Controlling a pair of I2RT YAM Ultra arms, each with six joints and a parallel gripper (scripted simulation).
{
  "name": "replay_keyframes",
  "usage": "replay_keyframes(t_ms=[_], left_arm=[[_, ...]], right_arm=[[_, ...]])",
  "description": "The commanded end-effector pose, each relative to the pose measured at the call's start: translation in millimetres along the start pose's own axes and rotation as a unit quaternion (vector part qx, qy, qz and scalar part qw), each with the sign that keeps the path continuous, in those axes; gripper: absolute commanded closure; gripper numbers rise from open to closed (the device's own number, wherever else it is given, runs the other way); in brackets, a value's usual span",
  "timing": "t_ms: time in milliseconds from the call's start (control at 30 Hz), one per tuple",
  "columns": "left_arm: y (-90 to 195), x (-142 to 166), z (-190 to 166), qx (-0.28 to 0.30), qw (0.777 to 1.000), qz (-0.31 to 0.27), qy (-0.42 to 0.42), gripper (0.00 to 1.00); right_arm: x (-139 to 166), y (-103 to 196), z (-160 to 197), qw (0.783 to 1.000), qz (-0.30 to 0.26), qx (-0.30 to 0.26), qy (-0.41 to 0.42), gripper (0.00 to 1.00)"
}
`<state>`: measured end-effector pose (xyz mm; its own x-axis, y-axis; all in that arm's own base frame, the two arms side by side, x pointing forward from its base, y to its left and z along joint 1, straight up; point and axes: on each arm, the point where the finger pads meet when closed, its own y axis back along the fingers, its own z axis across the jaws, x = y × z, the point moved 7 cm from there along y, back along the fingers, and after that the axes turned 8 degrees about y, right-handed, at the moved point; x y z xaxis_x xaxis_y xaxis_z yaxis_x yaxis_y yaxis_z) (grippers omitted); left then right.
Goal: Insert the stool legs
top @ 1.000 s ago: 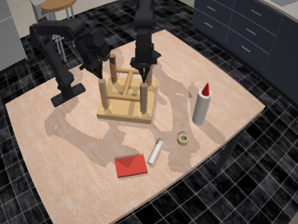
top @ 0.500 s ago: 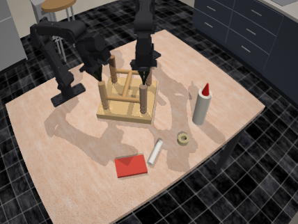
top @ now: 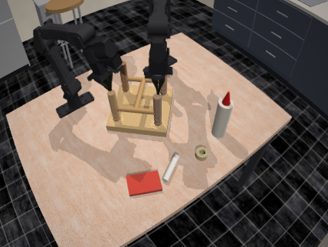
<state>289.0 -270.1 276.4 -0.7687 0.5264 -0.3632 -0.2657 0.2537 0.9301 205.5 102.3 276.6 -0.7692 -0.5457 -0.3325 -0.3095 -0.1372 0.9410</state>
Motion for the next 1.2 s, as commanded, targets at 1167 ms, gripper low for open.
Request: replay_keyframes(t_ms=[1167], left_arm=[[-49, 51, 9, -0.022, 0.99, 0.139, 0.0, 1.0]], right_arm=[[39, -33, 9, 0.99, 0.138, -0.02, 0.0, 1.0]])
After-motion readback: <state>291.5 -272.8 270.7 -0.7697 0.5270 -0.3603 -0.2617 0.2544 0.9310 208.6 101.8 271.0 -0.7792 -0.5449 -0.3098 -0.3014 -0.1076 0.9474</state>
